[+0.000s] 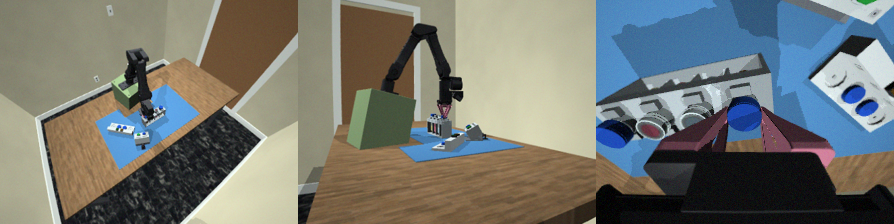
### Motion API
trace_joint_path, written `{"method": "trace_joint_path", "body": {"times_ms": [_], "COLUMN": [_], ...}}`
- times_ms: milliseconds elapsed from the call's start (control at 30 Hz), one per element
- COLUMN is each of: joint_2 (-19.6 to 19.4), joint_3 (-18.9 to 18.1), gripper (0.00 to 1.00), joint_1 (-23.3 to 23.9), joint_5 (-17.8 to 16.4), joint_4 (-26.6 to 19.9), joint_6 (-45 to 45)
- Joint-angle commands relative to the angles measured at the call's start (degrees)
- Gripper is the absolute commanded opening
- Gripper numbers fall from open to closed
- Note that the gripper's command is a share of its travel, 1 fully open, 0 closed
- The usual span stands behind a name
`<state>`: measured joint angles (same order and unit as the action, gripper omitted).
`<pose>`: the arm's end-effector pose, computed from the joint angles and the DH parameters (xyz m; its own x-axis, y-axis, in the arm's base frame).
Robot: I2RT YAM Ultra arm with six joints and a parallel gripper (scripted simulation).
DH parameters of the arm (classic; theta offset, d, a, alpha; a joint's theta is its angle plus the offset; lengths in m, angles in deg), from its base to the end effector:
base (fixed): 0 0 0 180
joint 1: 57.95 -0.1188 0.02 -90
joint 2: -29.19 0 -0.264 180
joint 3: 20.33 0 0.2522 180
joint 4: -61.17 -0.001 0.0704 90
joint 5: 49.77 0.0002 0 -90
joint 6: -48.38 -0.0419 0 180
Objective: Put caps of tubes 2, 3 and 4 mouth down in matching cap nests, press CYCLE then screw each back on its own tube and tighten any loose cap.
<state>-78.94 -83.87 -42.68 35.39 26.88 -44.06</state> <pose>0.2937 -0.0755 0.0826 -0.9352 0.2993 -0.1892 0.2868 0.9537 0.0909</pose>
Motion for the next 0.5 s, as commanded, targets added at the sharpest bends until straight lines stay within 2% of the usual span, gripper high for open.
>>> {"method": "trace_joint_path", "body": {"times_ms": [0,200,267,467], "joint_2": [0.4,0.4,0.4,0.4], "joint_3": [-0.2,-0.2,-0.2,-0.2], "gripper": [0.0,0.0,0.0,0.0], "joint_1": [0.0,0.0,0.0,0.0], "joint_5": [0.3,0.3,0.3,0.3], "joint_4": [0.2,0.2,0.2,0.1], "joint_6": [14.4,31.6,31.6,48.8]}}
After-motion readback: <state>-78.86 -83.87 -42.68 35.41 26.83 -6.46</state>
